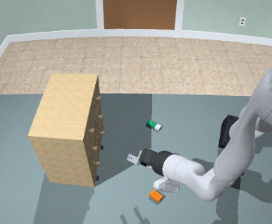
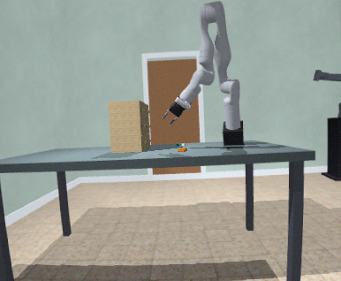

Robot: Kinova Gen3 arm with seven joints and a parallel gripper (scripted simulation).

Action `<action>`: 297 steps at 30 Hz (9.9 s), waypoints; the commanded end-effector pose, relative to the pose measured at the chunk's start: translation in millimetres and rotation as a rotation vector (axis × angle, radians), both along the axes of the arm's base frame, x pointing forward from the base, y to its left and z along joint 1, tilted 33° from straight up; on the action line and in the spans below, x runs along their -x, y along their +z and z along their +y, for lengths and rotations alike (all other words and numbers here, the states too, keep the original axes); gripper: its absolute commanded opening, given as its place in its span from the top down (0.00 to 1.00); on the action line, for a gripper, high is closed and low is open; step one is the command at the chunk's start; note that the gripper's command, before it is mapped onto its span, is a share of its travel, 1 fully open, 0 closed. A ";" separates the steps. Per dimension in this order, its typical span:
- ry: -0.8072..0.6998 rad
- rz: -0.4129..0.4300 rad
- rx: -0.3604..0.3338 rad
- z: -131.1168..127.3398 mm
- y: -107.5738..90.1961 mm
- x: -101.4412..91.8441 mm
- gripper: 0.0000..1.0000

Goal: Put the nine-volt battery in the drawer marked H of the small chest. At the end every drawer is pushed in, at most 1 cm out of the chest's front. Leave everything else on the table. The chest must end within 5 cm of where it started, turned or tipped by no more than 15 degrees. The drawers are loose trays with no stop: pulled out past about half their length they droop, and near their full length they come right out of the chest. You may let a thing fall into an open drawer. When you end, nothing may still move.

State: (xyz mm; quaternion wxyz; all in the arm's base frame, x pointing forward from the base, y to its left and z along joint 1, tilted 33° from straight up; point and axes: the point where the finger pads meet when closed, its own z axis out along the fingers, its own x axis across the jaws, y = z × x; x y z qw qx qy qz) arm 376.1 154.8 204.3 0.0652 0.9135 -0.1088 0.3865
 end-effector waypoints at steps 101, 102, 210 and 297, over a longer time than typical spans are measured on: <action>-1.148 -0.066 -0.337 -183.0 -8.1 3.2 0.00; -1.148 -0.066 -0.337 -183.0 -8.1 3.2 0.00; -2.306 -0.227 -0.589 -267.4 -22.5 84.2 0.00; -3.170 -0.351 -0.701 -267.5 -16.3 110.2 0.00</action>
